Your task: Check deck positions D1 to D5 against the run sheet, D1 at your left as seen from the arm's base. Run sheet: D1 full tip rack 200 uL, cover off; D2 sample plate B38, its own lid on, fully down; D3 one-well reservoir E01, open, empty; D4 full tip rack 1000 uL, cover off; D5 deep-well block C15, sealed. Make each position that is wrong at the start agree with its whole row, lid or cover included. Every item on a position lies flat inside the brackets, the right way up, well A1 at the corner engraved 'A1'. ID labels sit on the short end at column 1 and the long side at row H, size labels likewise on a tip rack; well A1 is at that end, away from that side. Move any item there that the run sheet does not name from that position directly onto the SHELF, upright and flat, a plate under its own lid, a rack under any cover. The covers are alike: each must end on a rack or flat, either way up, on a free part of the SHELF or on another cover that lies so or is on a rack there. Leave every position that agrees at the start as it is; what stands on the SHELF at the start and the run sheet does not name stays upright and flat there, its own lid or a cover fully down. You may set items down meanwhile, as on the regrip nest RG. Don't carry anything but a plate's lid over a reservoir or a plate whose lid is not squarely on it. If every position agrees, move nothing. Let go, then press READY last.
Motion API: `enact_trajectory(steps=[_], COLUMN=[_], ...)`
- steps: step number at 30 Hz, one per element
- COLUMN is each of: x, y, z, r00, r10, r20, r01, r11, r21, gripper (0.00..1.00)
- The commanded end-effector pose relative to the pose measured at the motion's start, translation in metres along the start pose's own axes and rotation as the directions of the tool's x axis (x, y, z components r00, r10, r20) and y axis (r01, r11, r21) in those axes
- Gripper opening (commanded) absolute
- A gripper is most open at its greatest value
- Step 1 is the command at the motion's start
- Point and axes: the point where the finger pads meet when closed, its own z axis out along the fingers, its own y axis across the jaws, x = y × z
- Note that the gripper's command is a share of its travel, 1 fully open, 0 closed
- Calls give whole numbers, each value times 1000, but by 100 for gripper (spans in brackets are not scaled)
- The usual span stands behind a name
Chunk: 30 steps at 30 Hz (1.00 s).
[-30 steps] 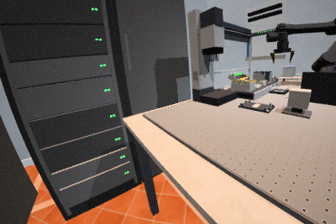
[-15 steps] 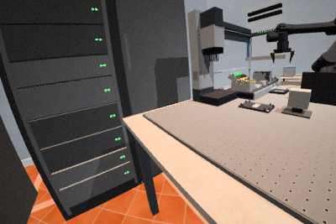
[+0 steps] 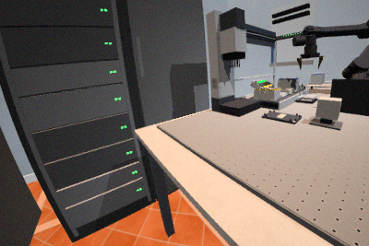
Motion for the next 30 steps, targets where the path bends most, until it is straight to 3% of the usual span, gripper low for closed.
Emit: enact_trajectory(steps=[1, 26, 27, 30], x=[1, 1, 0, -2], y=[10, 10, 4, 3], z=[-7, -7, 3, 7], r00=[1000, 1000, 1000, 999], r10=[22, 22, 30, 50], r20=[-7, -7, -1, -4], r01=[-22, -22, -30, -50], r11=[999, 999, 1000, 999], r21=[-31, -31, -8, -12], gripper=[100, 100, 100, 100])
